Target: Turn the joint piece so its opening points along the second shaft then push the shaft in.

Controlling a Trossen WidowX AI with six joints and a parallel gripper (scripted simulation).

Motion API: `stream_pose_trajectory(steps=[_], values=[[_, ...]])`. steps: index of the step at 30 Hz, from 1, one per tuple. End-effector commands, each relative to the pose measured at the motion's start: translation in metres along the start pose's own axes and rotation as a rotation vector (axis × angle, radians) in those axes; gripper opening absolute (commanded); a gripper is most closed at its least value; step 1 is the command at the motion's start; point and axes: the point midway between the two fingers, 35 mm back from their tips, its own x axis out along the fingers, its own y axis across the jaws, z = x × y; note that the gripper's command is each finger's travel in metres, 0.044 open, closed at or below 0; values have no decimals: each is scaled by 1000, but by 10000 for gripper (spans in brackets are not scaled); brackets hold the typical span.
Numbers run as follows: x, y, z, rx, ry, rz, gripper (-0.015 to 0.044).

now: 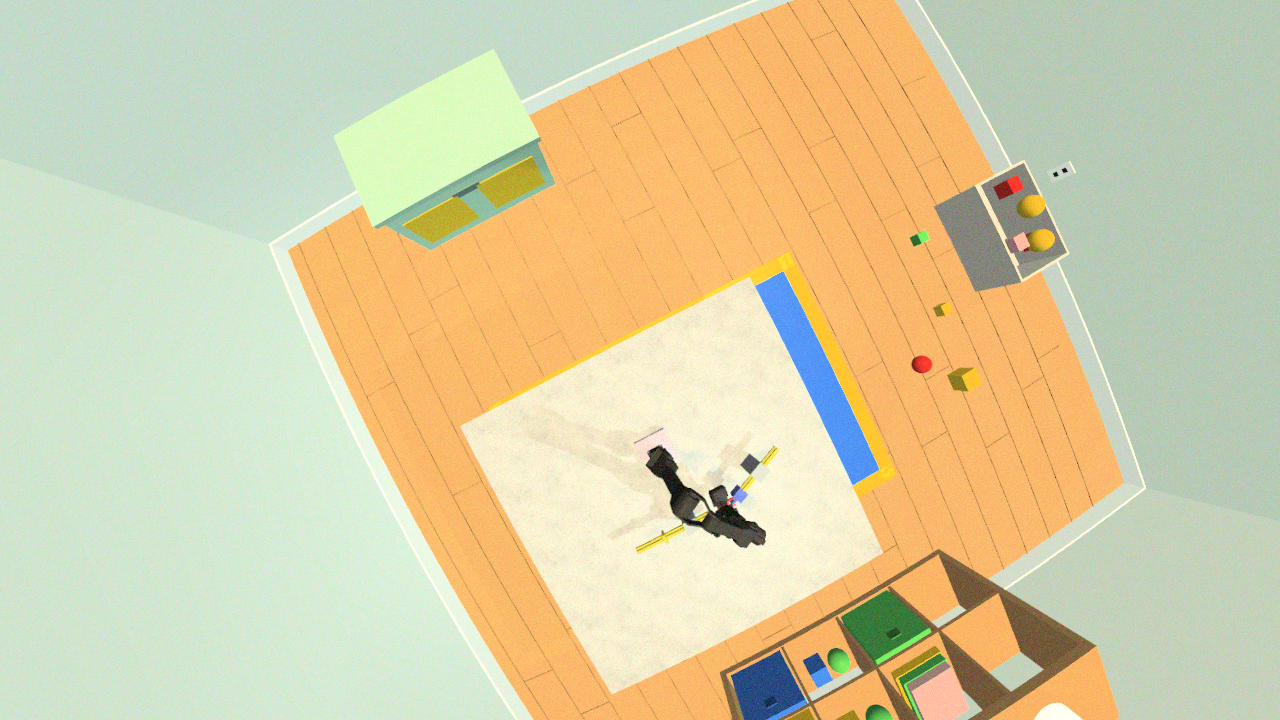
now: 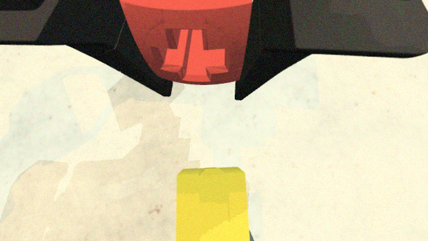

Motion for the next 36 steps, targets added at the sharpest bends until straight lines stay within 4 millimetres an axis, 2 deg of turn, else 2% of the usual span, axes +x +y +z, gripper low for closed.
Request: stream_pose_trajectory(steps=[1, 8, 25, 30, 33, 36], values=[[2, 1, 0, -26, 35, 1, 0], [7, 5, -1, -91, 130, 6, 0], [7, 4, -1, -93, 128, 3, 0], [7, 4, -1, -93, 128, 3, 131], [7, 4, -1, -93, 128, 3, 147], [7, 4, -1, -93, 128, 3, 226]])
